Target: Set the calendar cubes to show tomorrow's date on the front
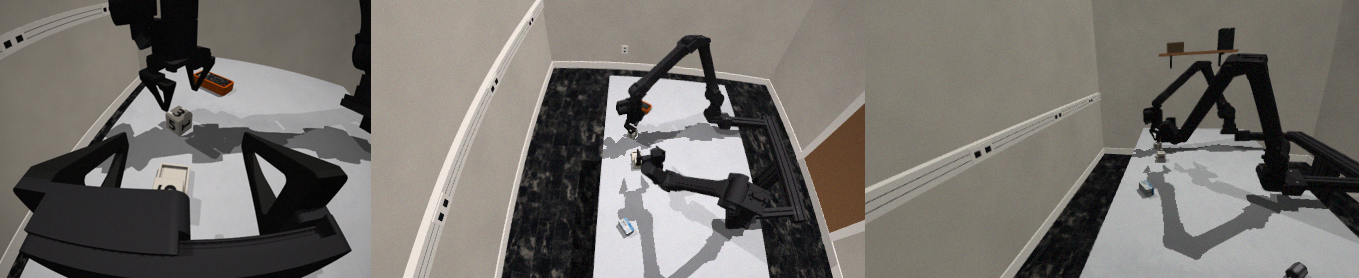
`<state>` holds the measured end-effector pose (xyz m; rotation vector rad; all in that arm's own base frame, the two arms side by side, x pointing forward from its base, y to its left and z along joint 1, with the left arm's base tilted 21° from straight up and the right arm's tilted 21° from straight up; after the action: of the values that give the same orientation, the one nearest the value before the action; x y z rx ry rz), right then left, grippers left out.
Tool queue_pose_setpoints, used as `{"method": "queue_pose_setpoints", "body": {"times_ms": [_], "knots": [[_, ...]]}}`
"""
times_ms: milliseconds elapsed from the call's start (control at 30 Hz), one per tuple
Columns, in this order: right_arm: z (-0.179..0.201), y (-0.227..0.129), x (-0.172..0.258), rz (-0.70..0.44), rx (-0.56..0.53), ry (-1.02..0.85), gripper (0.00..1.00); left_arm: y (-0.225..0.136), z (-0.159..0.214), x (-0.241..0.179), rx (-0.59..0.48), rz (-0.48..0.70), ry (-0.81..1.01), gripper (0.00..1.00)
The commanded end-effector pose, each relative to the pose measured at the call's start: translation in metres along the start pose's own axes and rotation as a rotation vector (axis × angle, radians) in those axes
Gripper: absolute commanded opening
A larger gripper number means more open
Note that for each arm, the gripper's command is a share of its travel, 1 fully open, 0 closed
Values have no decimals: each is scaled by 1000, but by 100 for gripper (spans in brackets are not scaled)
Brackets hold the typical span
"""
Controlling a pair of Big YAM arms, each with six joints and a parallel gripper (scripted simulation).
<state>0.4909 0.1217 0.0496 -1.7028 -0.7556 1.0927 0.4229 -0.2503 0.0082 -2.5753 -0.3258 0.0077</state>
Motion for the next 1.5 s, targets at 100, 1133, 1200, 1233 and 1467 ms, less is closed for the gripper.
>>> {"method": "queue_pose_setpoints", "body": {"times_ms": [100,1133,1200,1233,1467], "knots": [[-1,-5,27,33,2,-429,100,-54,-23,0,-27,-55,24,100],[20,1,60,164,48,-1474,100,-55,-27,-1,-34,-57,24,100],[23,2,64,178,50,-1563,100,-55,-27,-1,-34,-57,24,100],[27,6,63,185,63,-1601,100,-55,-27,-1,-34,-57,24,100],[41,13,63,219,99,-1851,100,-55,-27,-1,-34,-57,24,100]]}}
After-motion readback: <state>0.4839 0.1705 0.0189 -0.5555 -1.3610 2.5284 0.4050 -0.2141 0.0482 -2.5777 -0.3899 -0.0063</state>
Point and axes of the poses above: on each arm, the point where the finger pads meet when closed, its own y axis out along the fingers, its own x axis across the jaws, z = x × y, the point moved 10 cm from there along -y, back along the fingers, and after that the axes turned 2 degrees about -y, right-handed, at the moved point
